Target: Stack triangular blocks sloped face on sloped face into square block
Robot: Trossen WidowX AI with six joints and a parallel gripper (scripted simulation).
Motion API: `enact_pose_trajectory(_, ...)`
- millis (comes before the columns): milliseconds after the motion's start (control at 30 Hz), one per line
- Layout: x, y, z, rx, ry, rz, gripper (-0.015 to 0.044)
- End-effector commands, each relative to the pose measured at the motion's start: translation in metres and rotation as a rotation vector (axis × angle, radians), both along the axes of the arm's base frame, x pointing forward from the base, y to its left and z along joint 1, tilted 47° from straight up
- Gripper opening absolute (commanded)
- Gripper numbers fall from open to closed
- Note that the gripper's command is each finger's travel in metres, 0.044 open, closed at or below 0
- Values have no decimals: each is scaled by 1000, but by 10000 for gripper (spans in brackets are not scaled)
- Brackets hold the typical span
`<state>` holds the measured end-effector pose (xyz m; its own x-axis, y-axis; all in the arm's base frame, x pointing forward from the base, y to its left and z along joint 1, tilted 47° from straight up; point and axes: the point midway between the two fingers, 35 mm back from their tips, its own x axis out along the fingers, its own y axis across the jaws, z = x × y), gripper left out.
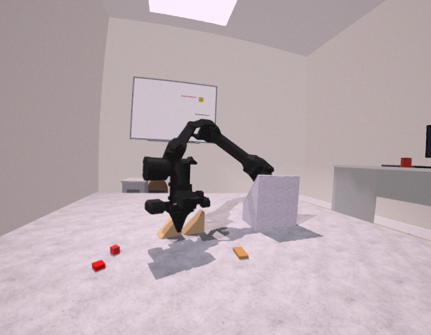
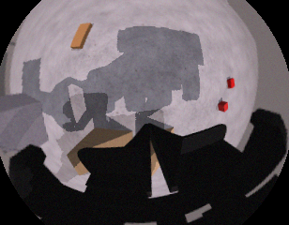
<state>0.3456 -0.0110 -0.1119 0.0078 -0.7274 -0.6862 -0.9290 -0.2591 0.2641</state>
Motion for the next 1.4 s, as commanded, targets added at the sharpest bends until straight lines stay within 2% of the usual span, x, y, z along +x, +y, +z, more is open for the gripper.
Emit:
enact_pose_trajectory(0, -2, -6, -4, -7, 7, 0, 0)
enact_pose_trajectory(1367, 34, -61, 61, -11, 6, 0, 0)
